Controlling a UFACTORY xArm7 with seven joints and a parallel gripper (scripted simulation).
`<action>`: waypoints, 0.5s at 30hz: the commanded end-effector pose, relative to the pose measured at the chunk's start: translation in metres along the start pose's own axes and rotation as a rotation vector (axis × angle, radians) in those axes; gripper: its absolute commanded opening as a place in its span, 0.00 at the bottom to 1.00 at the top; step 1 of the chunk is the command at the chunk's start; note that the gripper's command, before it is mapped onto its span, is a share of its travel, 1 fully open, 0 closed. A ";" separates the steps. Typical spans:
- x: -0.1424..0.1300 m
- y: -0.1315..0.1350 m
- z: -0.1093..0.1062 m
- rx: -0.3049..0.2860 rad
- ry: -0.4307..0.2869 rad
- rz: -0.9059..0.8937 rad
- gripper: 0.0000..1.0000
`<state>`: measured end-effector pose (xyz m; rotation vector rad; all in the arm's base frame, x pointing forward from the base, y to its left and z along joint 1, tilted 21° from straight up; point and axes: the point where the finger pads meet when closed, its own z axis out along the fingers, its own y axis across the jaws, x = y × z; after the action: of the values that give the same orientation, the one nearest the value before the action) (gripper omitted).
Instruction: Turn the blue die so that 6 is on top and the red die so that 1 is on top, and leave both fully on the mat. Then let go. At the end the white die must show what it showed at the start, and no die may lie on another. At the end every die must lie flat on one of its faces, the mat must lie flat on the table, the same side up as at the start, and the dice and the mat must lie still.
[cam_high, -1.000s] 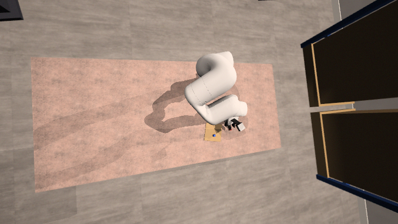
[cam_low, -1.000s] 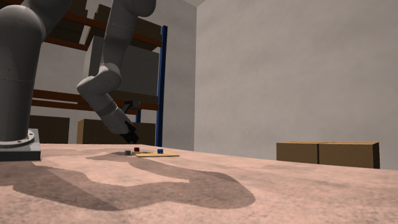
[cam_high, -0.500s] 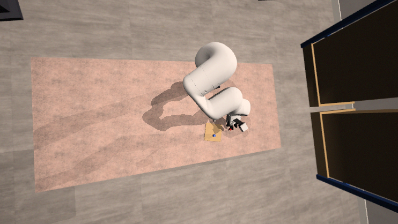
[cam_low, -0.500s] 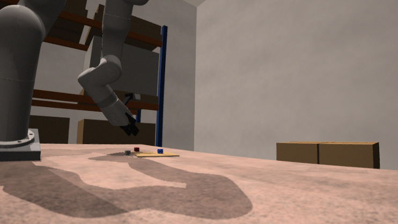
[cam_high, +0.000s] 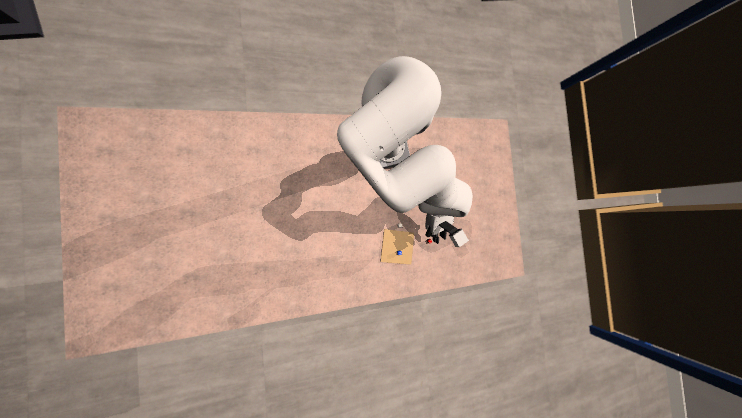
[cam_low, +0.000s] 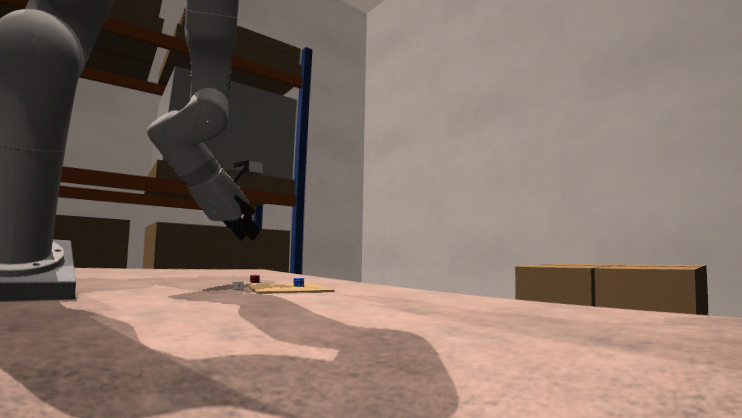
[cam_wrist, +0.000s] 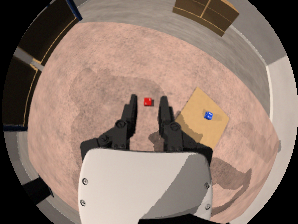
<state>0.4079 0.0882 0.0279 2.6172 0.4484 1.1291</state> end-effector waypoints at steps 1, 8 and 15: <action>0.008 0.003 0.003 -0.022 -0.001 0.000 0.31; 0.028 0.016 0.015 -0.113 -0.038 0.000 0.31; 0.053 0.040 0.033 -0.252 -0.196 0.001 0.31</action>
<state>0.4535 0.0744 0.0479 2.5199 0.3189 1.0151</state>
